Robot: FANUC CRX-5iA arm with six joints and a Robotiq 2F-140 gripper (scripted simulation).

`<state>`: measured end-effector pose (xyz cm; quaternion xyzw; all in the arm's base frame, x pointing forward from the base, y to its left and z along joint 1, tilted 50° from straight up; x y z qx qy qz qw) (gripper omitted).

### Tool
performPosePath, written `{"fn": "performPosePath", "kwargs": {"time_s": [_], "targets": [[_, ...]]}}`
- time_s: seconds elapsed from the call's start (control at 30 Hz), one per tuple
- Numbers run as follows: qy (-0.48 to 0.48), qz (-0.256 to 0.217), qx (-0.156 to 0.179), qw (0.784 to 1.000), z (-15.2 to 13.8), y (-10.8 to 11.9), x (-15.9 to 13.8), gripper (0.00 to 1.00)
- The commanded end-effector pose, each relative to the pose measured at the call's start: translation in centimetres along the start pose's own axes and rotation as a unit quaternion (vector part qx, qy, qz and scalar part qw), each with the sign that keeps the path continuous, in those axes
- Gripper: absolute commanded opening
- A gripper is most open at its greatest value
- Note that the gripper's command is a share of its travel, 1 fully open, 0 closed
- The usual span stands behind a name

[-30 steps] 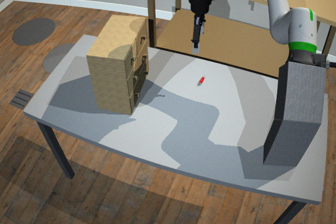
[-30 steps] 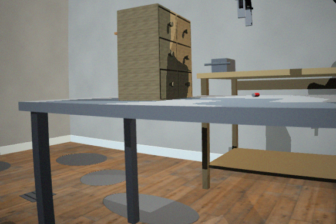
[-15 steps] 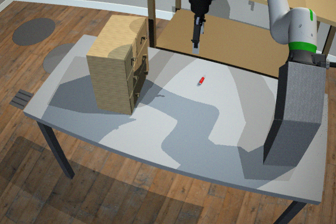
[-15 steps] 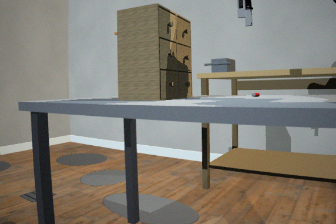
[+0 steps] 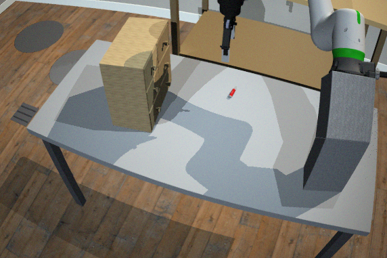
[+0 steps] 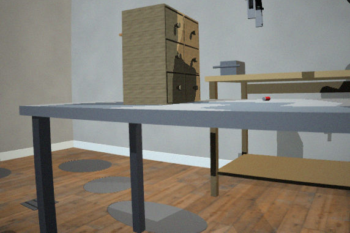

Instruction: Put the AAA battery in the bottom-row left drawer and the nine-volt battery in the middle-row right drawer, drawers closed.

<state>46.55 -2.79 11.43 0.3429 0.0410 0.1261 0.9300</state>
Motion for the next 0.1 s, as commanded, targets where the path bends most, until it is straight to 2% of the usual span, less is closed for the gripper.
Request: {"fn": "performPosePath", "kwargs": {"time_s": [0.0,0.07], "targets": [[0.0,0.0,0.0,1.0,-0.01,0.02,0.01,1.0],[0.0,0.0,0.0,1.0,-0.01,0.02,0.01,1.0]]}}
Point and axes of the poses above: the point where the finger pads meet when closed, its own y axis back along the fingers, its own z axis across the jaws, x = y × z, the point moved 5 cm from there along y, back along the fingers, and after that the axes turned 2 degrees about y, right-handed, at the moved point
